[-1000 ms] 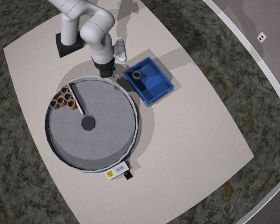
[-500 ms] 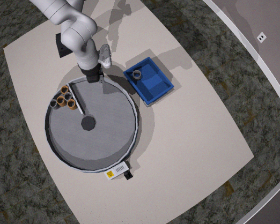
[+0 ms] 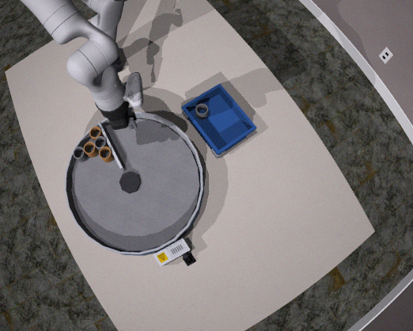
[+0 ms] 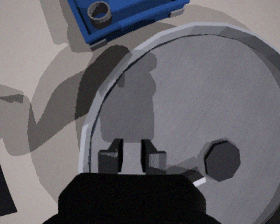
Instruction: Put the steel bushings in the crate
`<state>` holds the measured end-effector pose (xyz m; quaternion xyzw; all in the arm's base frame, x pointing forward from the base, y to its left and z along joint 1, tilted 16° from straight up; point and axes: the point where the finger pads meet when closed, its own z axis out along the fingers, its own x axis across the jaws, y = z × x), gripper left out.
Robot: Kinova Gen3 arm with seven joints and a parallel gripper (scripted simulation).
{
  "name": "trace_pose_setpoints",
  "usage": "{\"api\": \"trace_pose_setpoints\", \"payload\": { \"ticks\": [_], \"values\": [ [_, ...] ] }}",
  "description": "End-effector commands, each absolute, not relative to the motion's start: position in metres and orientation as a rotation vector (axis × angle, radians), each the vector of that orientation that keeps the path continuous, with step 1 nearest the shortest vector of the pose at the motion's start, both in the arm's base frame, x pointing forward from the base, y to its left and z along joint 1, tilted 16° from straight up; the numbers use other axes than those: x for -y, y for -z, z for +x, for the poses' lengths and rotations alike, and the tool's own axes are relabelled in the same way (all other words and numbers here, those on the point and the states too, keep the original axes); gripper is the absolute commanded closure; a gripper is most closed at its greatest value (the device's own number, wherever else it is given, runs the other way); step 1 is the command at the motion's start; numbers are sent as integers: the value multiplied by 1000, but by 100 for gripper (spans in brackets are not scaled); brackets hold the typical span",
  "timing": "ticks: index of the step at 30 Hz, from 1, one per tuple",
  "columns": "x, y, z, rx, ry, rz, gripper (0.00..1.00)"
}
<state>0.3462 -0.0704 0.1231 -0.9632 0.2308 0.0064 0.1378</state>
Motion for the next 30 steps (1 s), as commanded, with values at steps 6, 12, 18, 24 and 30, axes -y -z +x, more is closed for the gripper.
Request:
{"api": "trace_pose_setpoints", "payload": {
  "ticks": [6, 12, 18, 24, 30],
  "values": [
    [83, -120, 344, -678, -20, -2781, 55],
    [111, -111, 337, -684, -16, -2775, 55],
    [132, -104, 331, -684, -16, -2776, 55],
    [132, -104, 331, -684, -16, -2776, 55],
    [172, -92, 322, -690, -10, -2771, 55]
  ]
}}
